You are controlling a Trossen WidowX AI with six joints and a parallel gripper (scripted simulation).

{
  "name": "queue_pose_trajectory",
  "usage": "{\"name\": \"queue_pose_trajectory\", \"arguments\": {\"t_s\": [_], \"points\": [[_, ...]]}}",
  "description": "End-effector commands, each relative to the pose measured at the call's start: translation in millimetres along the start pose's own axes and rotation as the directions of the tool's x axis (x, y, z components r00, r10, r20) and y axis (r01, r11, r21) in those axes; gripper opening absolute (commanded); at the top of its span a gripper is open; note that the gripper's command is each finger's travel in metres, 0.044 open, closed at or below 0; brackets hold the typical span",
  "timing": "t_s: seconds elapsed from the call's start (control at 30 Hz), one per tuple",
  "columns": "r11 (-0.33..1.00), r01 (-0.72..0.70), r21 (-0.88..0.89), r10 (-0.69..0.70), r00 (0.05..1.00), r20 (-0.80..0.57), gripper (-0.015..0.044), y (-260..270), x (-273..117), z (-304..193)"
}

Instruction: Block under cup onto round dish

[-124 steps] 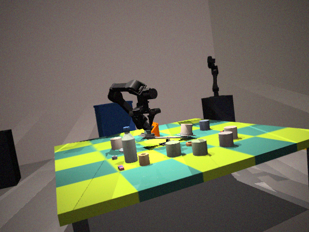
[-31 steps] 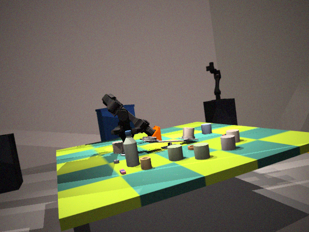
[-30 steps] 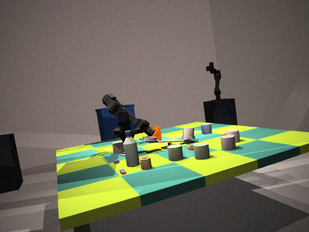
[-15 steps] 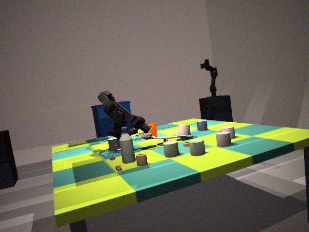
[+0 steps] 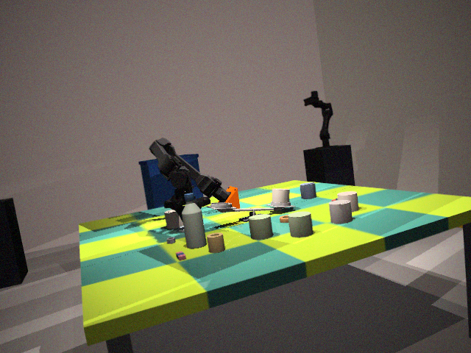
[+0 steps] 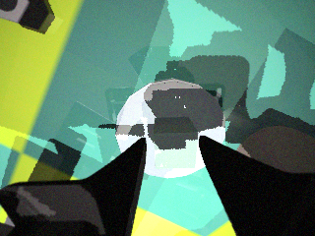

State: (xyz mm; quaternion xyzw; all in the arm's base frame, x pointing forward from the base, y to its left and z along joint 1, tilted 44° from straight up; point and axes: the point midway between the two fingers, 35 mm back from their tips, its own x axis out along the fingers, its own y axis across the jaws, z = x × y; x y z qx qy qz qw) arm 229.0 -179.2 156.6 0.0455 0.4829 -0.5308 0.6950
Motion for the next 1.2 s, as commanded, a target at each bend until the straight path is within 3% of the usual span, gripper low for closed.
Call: {"name": "queue_pose_trajectory", "arguments": {"t_s": [0.0, 0.17, 0.27, 0.7, 0.83, 1.17], "points": [[1.000, 0.001, 0.002, -0.001, 1.000, 0.001, 0.0315, -0.2, -0.3, 0.4], [1.000, -0.016, 0.012, 0.016, 1.000, 0.008, 0.0440, 1.7, -3.8, 2.1], [0.997, -0.070, 0.042, 0.069, 0.997, 0.028, 0.0440, 7.7, -17.1, 7.2], [1.000, -0.004, -0.006, 0.004, 1.000, -0.006, 0.0440, 1.1, -58.9, -1.5], [1.000, -0.013, -0.006, 0.013, 1.000, -0.007, 0.0440, 0.0, -92.1, -3.2], [1.000, -0.013, -0.006, 0.013, 1.000, -0.007, 0.0440, -0.3, -94.2, -3.4]]}}
